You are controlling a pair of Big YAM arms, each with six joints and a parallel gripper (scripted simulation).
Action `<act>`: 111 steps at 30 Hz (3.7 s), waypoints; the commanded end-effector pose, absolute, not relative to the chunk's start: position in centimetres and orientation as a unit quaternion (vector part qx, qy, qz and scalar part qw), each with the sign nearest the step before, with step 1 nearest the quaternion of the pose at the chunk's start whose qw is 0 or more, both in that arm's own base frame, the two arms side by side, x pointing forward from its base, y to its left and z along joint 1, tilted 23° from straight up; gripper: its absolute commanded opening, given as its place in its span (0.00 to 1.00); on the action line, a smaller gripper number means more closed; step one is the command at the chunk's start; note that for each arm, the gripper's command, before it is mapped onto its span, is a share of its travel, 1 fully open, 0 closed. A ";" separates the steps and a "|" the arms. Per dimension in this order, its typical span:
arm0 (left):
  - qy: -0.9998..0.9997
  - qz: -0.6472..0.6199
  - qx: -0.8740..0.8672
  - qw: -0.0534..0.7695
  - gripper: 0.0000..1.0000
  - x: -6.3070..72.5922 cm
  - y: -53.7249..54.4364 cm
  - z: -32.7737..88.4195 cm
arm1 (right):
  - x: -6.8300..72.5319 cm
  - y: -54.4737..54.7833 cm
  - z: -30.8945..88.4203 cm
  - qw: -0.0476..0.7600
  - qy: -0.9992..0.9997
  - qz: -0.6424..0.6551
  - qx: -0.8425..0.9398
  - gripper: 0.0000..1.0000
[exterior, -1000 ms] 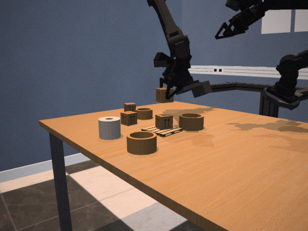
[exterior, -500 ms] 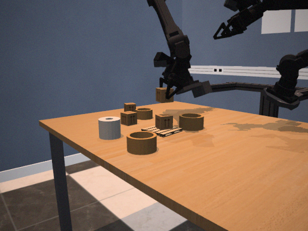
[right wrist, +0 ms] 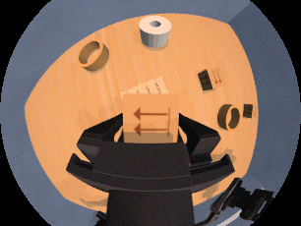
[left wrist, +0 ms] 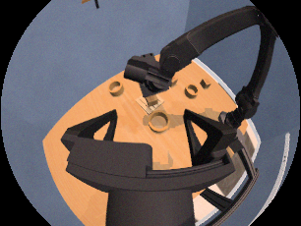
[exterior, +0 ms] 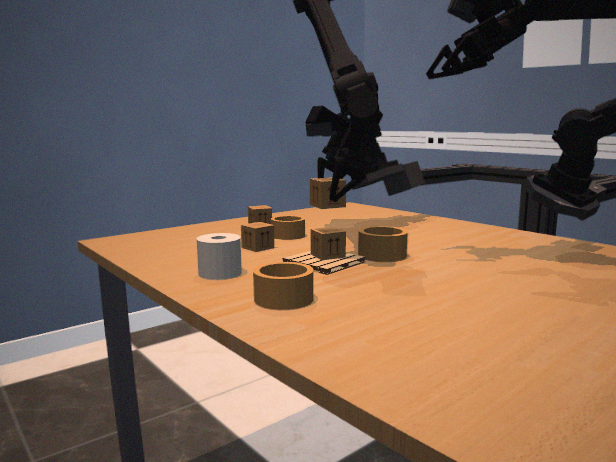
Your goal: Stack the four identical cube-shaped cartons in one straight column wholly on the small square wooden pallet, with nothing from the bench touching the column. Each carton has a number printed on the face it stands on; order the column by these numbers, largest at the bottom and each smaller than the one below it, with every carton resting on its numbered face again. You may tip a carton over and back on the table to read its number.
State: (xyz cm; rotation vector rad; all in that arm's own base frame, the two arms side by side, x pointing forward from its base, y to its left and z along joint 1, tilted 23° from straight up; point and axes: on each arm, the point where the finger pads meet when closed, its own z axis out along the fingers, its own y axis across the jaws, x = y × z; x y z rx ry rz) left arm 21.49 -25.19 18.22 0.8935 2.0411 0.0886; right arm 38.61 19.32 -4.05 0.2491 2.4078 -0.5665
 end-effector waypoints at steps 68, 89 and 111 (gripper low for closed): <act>0.816 0.022 0.356 0.455 1.00 21.8 -26.3 20.2 | 39.0 17.6 -8.4 0.328 0.916 -0.209 0.096 0.61; 0.759 -0.026 0.385 0.525 1.00 14.4 -21.5 17.6 | 39.0 17.6 -8.4 0.328 0.916 -0.209 0.096 0.79; 0.747 -0.041 0.378 0.546 1.00 14.0 -21.3 18.7 | 38.7 18.7 -6.1 0.341 0.914 -0.196 0.098 0.79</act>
